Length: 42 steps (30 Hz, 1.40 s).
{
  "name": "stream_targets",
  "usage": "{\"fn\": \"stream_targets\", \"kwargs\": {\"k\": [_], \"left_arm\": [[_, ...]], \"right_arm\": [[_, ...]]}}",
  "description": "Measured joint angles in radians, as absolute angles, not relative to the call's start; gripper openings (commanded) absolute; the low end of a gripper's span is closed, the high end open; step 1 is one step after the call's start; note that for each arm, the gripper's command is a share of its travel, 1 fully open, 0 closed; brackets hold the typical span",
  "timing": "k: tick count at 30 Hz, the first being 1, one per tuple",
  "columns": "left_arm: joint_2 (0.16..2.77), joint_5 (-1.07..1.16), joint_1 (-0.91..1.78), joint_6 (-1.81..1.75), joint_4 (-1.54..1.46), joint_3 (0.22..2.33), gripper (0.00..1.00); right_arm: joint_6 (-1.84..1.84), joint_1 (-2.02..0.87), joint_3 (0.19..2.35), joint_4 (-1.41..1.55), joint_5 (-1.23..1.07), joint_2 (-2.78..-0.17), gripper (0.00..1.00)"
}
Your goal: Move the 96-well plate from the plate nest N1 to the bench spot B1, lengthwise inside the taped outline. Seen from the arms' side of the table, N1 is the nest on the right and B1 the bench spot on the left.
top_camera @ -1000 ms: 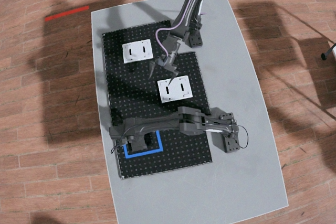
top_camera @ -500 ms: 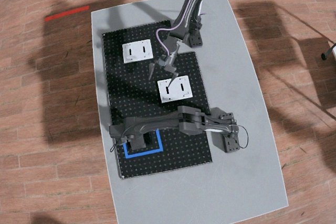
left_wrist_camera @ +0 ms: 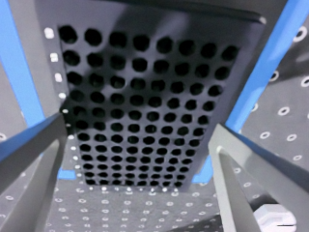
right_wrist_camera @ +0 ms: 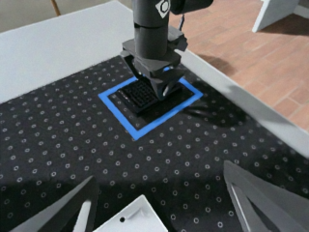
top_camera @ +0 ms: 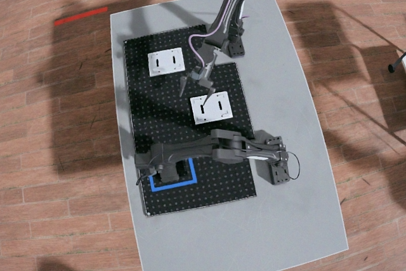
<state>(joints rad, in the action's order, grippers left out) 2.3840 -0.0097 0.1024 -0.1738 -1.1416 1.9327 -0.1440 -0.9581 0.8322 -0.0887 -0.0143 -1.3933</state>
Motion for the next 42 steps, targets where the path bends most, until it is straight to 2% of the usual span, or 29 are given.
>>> {"fn": "stream_targets", "kwargs": {"k": [42], "left_arm": [[2.384, -0.01, 0.098, -0.173, -1.075, 1.89, 0.78]], "right_arm": [[-0.144, -0.958, 0.832, -0.089, -0.014, -1.393, 1.0]]}}
